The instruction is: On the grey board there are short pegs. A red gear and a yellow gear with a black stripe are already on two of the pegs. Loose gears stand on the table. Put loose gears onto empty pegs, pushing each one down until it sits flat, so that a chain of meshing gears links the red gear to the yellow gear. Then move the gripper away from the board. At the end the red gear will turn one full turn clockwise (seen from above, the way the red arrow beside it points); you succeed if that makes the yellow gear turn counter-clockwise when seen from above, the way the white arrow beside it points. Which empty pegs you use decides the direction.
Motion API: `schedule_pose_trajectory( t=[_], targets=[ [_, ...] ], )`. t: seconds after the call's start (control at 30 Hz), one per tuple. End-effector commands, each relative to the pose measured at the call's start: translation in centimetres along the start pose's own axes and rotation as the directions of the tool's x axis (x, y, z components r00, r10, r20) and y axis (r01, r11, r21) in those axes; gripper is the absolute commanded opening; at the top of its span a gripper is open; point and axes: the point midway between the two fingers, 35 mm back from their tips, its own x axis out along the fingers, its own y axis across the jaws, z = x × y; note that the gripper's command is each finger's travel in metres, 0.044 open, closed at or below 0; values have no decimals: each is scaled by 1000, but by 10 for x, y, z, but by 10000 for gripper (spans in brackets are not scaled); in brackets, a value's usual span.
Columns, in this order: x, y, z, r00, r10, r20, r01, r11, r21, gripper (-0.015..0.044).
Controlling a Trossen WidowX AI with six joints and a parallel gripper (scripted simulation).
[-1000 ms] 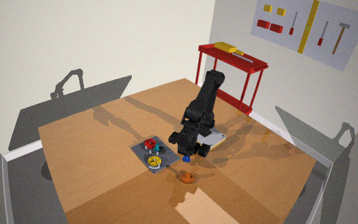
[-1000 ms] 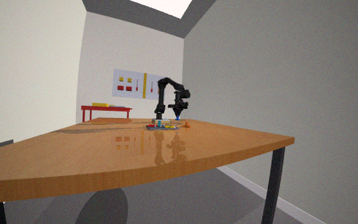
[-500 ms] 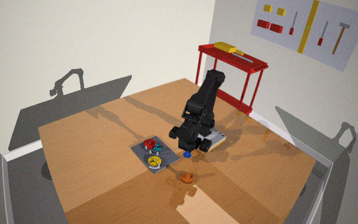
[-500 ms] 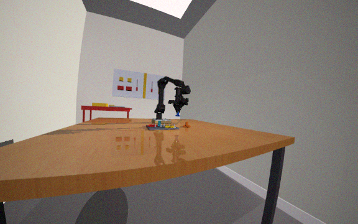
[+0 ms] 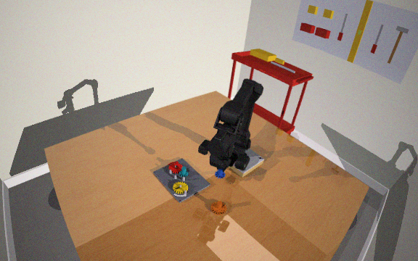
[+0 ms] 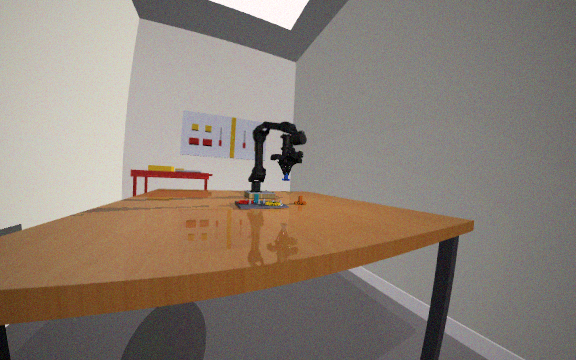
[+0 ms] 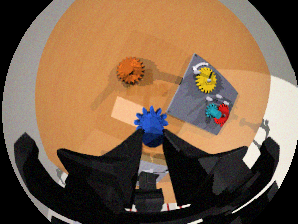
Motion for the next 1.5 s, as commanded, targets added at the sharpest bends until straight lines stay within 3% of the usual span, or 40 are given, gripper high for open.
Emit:
schedule_pose_trajectory(
  t=[0.0, 0.33, 1.47],
  targets=[
    [-11, 0, -1, 1000, 2, 8, -2, 1000, 3, 0],
    [-27, 0, -5, 1000, 2, 7, -2, 1000, 2, 0],
    [11, -70, 20, 1000, -4, 9, 4, 1000, 2, 0]
  ],
)
